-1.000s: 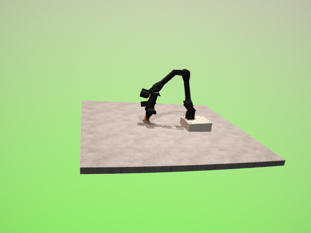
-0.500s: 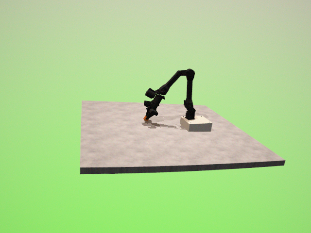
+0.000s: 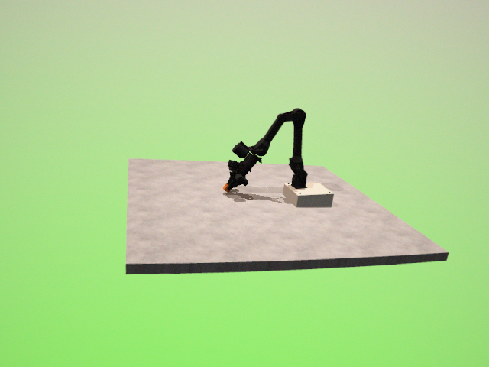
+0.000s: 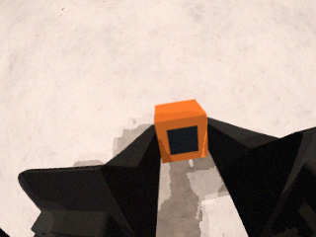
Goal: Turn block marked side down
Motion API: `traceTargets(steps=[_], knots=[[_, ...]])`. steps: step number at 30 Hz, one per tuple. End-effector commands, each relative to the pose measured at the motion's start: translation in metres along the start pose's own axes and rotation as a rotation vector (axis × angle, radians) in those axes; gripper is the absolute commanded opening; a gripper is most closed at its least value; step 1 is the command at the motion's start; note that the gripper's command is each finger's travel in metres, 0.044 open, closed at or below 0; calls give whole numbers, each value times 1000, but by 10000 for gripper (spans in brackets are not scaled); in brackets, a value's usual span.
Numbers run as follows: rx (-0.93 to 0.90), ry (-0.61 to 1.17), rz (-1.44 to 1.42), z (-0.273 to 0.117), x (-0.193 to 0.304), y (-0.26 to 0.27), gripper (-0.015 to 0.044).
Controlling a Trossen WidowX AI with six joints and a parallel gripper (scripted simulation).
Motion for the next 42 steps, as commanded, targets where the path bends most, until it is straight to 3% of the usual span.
traceTargets(steps=[1, 29, 42], knots=[[-11, -36, 2, 8, 10, -1, 0], [-57, -410, -2, 17, 63, -6, 0], [-60, -437, -3, 14, 65, -6, 0]])
Point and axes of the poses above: the point midway between the two fingers, 35 mm back from their tips, its own z axis out along the fingers, its own y axis across the jaws, x = y × z, the point moved 10 cm from there along -z, back along the fingers, and after that the axes turned 7 degrees about z, right-handed, at the moved point
